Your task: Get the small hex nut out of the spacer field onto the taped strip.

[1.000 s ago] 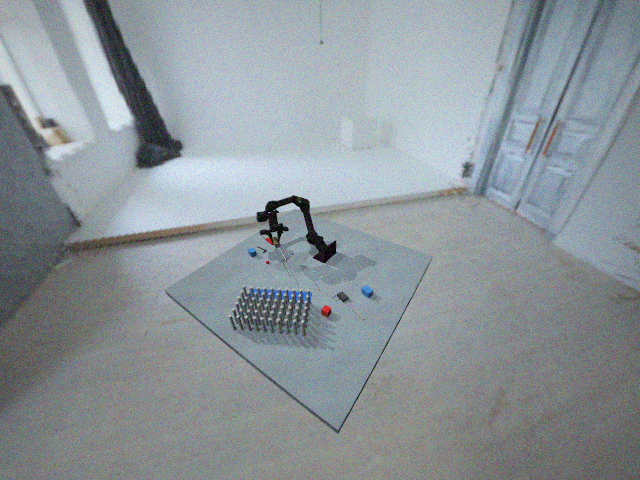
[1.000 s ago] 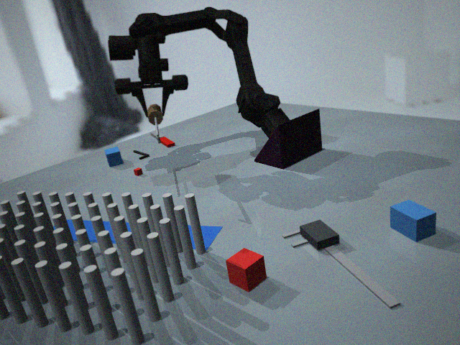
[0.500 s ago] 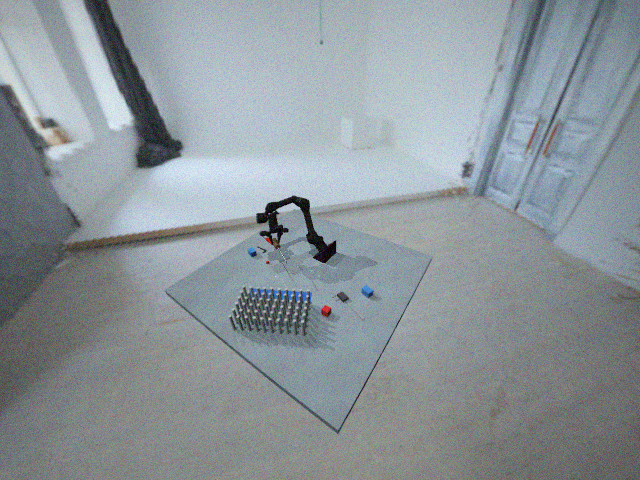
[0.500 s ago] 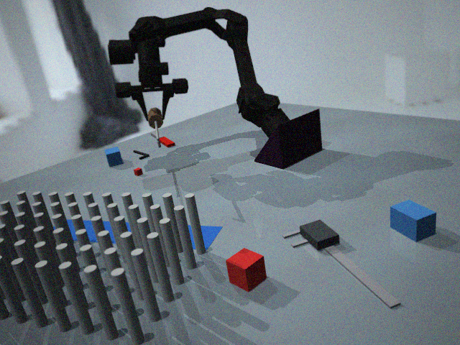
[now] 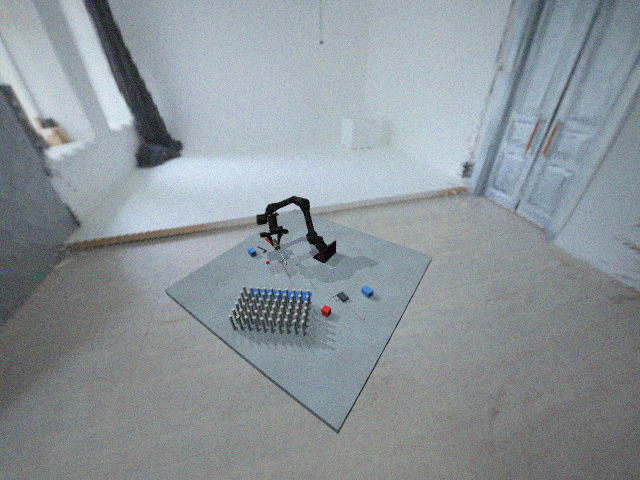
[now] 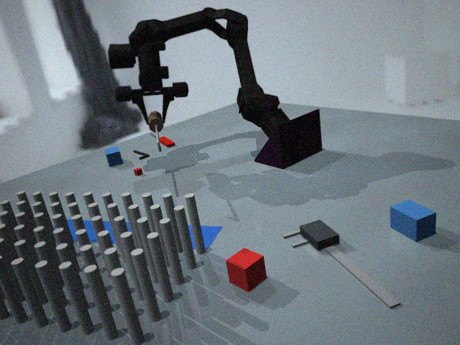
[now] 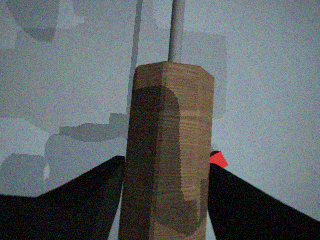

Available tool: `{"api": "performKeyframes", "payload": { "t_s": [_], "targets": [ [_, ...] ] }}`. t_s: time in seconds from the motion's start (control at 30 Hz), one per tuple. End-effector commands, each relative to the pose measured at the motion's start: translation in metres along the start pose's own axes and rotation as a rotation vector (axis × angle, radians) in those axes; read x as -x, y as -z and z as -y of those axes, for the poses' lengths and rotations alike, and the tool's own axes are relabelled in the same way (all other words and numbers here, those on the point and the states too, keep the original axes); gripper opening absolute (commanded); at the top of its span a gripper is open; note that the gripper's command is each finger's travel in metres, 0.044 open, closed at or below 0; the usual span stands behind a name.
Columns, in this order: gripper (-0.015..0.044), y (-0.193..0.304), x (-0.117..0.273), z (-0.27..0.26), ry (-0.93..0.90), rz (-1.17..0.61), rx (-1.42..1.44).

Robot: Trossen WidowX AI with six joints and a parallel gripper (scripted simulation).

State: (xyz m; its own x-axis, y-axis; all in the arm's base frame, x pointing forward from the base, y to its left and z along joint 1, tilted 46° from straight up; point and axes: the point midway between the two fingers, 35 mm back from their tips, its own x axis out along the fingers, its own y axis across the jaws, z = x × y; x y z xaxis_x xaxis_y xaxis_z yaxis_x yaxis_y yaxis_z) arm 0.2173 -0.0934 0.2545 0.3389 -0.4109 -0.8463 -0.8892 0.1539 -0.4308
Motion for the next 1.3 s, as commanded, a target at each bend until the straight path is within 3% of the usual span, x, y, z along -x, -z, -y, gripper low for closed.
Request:
{"api": "performKeyframes", "payload": {
  "t_s": [0.0,1.27],
  "targets": [
    [0.0000,-0.001,-0.004,0.000,0.000,0.010,0.003],
    [0.0000,0.009,-0.026,-0.001,0.000,0.011,0.002]
  ]
}}
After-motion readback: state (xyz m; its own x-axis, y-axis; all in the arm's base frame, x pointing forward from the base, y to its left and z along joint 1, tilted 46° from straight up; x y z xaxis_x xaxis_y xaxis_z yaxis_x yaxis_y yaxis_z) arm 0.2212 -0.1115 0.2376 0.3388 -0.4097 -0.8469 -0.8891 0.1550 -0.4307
